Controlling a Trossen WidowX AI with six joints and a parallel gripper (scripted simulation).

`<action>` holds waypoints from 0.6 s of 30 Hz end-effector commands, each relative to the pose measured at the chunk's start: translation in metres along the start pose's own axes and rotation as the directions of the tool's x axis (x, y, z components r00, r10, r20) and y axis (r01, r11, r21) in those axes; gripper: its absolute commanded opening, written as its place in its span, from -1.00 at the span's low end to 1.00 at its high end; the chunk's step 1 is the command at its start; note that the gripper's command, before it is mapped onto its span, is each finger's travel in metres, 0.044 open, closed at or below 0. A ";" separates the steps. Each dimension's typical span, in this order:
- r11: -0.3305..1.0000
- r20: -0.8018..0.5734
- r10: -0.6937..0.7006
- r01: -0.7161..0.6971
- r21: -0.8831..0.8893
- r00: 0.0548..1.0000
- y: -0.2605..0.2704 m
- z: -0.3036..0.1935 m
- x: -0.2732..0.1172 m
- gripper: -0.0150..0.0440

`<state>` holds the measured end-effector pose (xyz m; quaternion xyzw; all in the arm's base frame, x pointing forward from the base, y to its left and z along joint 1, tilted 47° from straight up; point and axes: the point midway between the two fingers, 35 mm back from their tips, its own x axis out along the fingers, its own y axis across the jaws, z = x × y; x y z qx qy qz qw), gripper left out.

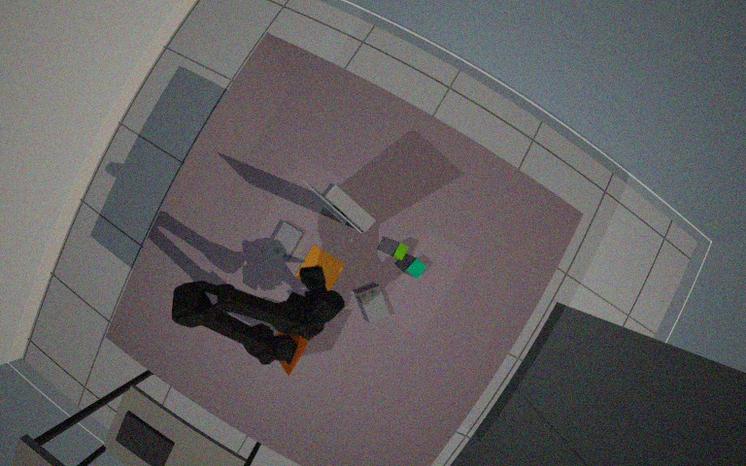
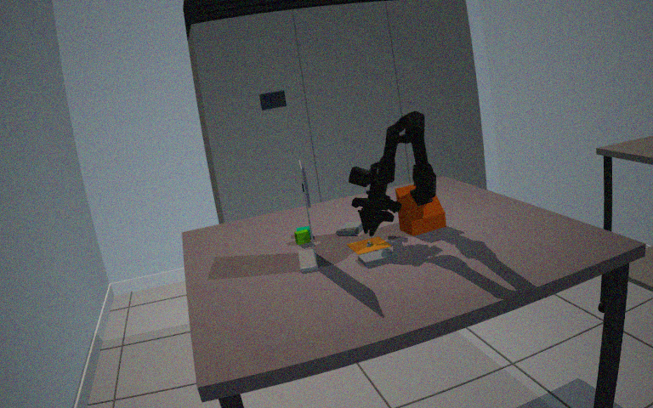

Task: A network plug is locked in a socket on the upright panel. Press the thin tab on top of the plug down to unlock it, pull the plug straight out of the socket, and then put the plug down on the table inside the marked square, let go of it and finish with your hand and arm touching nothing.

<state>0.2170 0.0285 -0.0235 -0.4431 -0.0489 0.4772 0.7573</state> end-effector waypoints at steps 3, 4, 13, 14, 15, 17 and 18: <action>1.000 0.003 -0.008 0.008 -0.005 1.000 -0.002 0.001 -0.004 0.04; 1.000 0.003 -0.008 0.008 -0.005 1.000 -0.002 0.001 -0.004 0.04; 1.000 0.001 -0.009 0.009 -0.007 1.000 -0.004 0.001 -0.008 0.04; 1.000 0.000 -0.009 0.009 -0.007 1.000 -0.004 0.000 -0.008 0.04; 1.000 -0.001 -0.008 0.008 -0.008 1.000 -0.004 0.000 -0.009 0.04; 1.000 -0.003 -0.008 0.008 -0.010 1.000 -0.005 -0.001 -0.010 0.04; 1.000 -0.004 -0.007 0.007 -0.011 1.000 -0.005 -0.001 -0.010 0.04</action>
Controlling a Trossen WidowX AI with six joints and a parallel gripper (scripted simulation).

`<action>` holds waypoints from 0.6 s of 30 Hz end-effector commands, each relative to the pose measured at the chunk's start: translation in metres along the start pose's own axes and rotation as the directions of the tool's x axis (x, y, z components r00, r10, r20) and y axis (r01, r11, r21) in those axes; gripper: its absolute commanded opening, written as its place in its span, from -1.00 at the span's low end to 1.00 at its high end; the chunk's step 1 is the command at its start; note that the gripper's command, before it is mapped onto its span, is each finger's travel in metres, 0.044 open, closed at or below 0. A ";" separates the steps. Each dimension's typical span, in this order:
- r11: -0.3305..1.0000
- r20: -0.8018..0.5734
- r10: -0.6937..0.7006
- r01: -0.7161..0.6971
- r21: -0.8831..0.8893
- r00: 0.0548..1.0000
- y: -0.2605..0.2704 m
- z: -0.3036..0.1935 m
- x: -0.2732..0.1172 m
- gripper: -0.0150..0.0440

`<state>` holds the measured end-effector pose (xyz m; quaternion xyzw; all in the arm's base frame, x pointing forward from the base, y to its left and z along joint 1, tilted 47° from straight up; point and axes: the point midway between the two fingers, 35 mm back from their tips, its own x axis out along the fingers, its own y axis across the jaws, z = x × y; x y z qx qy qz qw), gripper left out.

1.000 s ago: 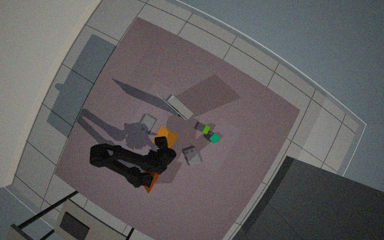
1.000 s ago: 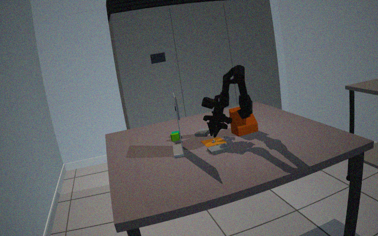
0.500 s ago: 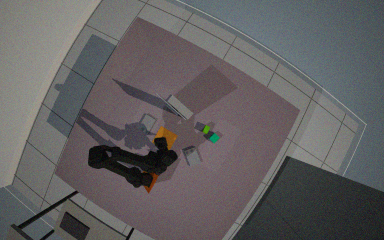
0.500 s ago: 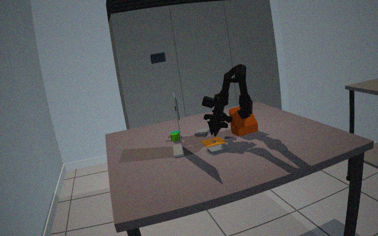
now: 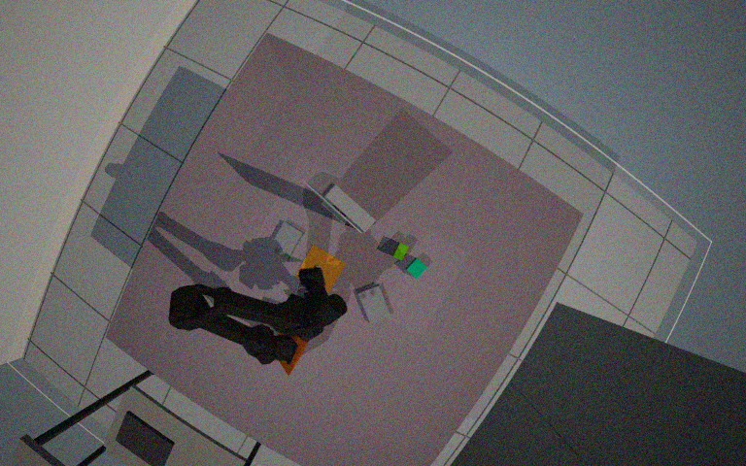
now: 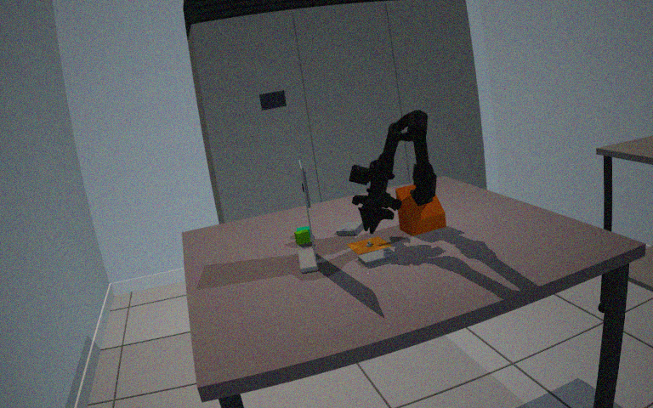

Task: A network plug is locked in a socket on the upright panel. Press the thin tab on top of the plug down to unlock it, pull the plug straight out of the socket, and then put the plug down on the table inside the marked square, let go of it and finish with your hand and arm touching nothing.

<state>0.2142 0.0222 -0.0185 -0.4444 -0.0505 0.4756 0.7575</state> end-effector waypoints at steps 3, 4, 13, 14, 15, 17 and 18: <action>1.000 -0.007 -0.003 0.003 -0.010 1.000 -0.003 -0.003 -0.004 0.04; 1.000 -0.008 -0.002 0.002 -0.011 1.000 -0.004 -0.003 -0.005 0.04; 1.000 -0.016 0.000 0.000 -0.018 1.000 -0.007 -0.005 -0.010 0.04; 1.000 -0.016 0.000 -0.001 -0.019 1.000 -0.007 -0.006 -0.010 0.04; 1.000 -0.017 0.001 -0.001 -0.020 1.000 -0.008 -0.006 -0.011 0.04; 1.000 -0.019 0.001 -0.002 -0.022 1.000 -0.008 -0.006 -0.012 0.04; 1.000 -0.019 0.001 -0.002 -0.022 1.000 -0.009 -0.006 -0.013 0.04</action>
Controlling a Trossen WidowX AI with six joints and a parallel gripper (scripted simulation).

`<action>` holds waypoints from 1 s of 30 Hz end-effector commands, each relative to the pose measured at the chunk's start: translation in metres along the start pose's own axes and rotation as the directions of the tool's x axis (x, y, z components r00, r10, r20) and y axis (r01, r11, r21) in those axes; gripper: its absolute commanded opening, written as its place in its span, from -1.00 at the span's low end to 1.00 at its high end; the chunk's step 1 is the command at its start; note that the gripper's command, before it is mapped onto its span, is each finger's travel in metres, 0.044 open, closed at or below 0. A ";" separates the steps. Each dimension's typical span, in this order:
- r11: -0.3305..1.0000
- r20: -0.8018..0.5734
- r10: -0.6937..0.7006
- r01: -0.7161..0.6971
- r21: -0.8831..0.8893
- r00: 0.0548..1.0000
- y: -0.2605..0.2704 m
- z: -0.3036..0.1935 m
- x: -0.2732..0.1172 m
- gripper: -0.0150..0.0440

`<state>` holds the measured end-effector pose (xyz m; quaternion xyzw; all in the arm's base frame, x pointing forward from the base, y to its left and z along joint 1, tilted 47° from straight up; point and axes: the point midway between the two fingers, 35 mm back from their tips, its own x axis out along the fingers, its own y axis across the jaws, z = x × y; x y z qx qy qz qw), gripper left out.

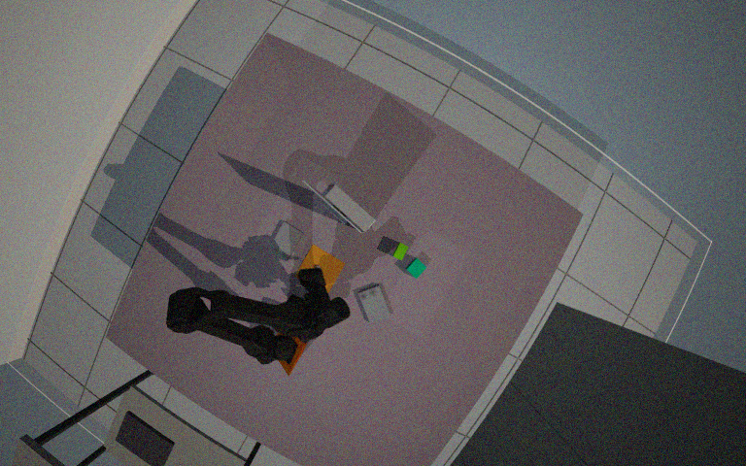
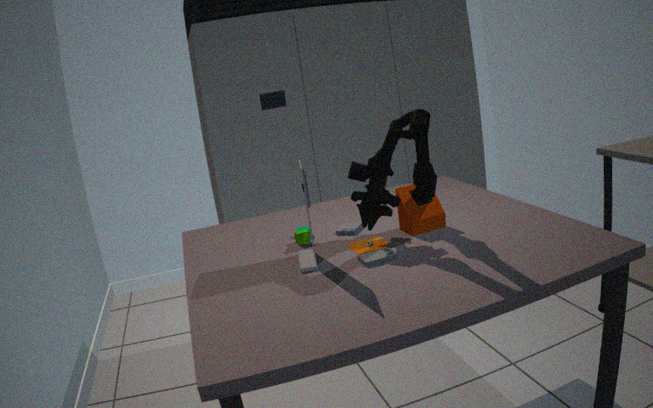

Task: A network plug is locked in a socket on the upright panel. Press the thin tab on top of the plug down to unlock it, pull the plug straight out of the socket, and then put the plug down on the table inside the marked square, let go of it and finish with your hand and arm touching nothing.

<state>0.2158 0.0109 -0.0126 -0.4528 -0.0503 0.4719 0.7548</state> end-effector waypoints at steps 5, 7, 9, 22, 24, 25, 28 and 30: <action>1.000 -0.012 0.005 -0.005 -0.011 1.000 -0.003 -0.003 -0.006 0.04; 1.000 -0.013 0.005 -0.005 -0.013 1.000 -0.004 -0.003 -0.007 0.04; 1.000 -0.014 0.006 -0.006 -0.015 1.000 -0.005 -0.004 -0.008 0.04; 1.000 -0.020 0.008 -0.008 -0.026 1.000 -0.010 -0.005 -0.017 0.04; 1.000 -0.021 0.008 -0.009 -0.027 1.000 -0.011 -0.005 -0.018 0.04; 1.000 -0.021 0.008 -0.009 -0.028 1.000 -0.012 -0.005 -0.019 0.04; 0.999 -0.022 0.009 -0.009 -0.031 1.000 -0.013 -0.005 -0.021 0.04; 0.999 -0.023 0.009 -0.009 -0.032 1.000 -0.014 -0.005 -0.023 0.04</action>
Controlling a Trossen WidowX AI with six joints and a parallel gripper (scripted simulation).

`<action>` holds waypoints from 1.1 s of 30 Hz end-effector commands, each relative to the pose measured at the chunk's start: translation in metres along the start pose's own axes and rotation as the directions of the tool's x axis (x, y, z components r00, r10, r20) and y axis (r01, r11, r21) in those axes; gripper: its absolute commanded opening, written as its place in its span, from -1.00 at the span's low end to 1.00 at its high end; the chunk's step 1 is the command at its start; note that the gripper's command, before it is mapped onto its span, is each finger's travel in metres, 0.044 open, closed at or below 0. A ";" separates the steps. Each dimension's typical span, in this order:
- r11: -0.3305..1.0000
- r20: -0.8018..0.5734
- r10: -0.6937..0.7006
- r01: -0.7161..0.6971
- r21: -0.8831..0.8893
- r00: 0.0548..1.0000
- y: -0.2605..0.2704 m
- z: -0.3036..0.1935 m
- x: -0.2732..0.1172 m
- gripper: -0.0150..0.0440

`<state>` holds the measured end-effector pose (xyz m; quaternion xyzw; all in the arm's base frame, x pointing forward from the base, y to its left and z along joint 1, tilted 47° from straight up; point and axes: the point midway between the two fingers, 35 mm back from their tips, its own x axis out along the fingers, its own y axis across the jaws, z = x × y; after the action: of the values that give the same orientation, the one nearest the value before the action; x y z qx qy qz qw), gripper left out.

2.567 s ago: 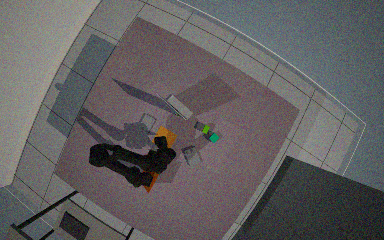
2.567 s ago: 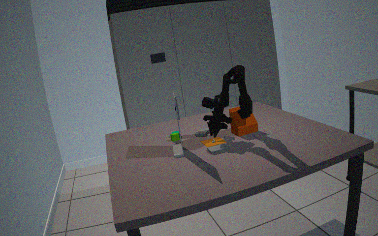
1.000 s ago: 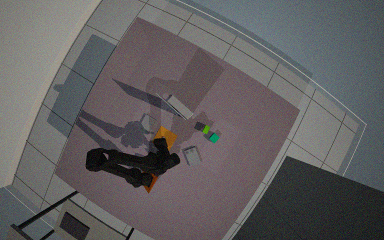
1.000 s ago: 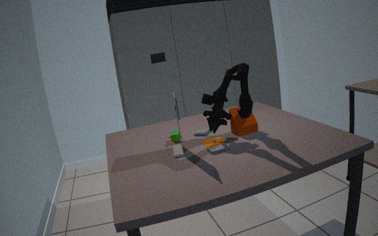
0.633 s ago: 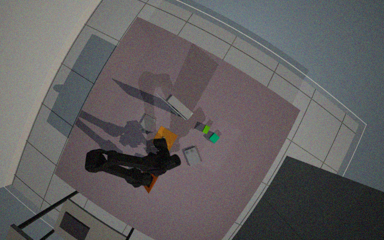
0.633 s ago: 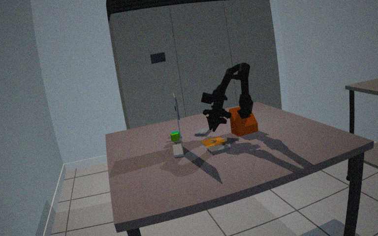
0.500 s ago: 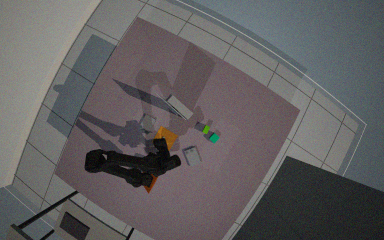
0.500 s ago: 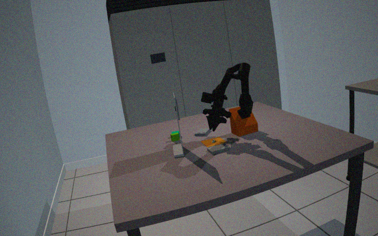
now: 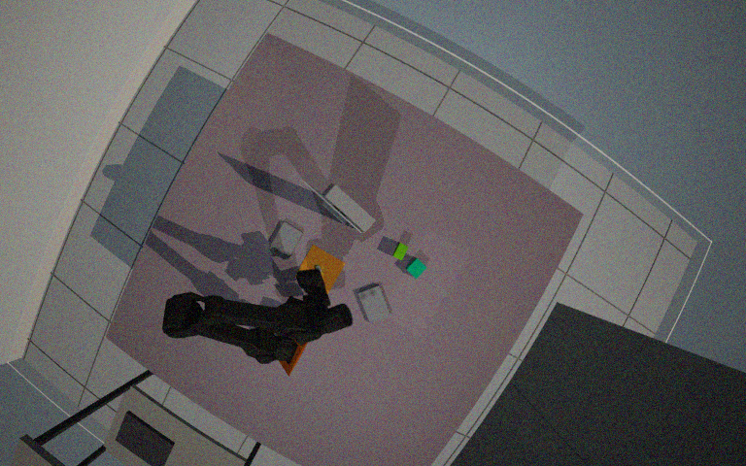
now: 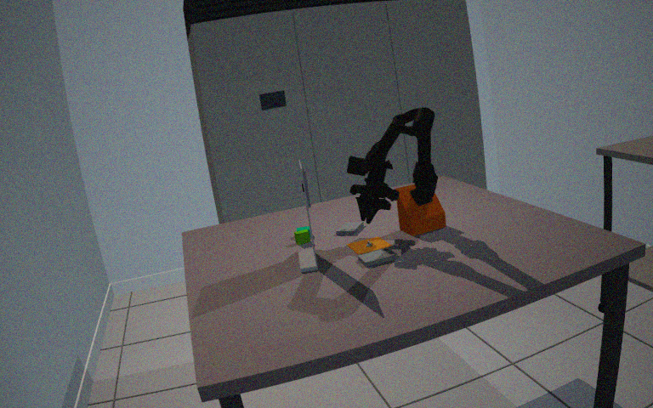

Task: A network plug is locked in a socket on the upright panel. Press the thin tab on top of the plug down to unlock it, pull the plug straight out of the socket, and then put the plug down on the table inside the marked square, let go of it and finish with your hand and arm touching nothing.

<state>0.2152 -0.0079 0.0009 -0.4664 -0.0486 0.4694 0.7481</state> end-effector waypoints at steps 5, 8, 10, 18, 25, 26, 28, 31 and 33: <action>1.000 -0.007 0.004 -0.004 -0.011 1.000 -0.004 -0.001 -0.007 0.04; 1.000 -0.007 0.004 -0.004 -0.014 1.000 -0.006 -0.001 -0.009 0.04; 1.000 -0.008 0.004 -0.004 -0.016 1.000 -0.007 -0.001 -0.011 0.04; 1.000 -0.008 0.003 -0.004 -0.023 1.000 -0.011 0.000 -0.017 0.04; 1.000 -0.008 0.002 -0.002 -0.029 1.000 -0.014 0.001 -0.022 0.04; 1.000 -0.008 0.002 -0.002 -0.030 1.000 -0.015 0.001 -0.023 0.04; 1.000 -0.008 0.002 -0.002 -0.031 1.000 -0.016 0.002 -0.025 0.04; 0.999 -0.007 0.001 -0.001 -0.034 1.000 -0.018 0.003 -0.027 0.04; 0.999 -0.007 0.000 -0.001 -0.036 1.000 -0.019 0.003 -0.029 0.04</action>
<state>0.2109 -0.0267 0.0242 -0.4779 -0.0544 0.4669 0.7421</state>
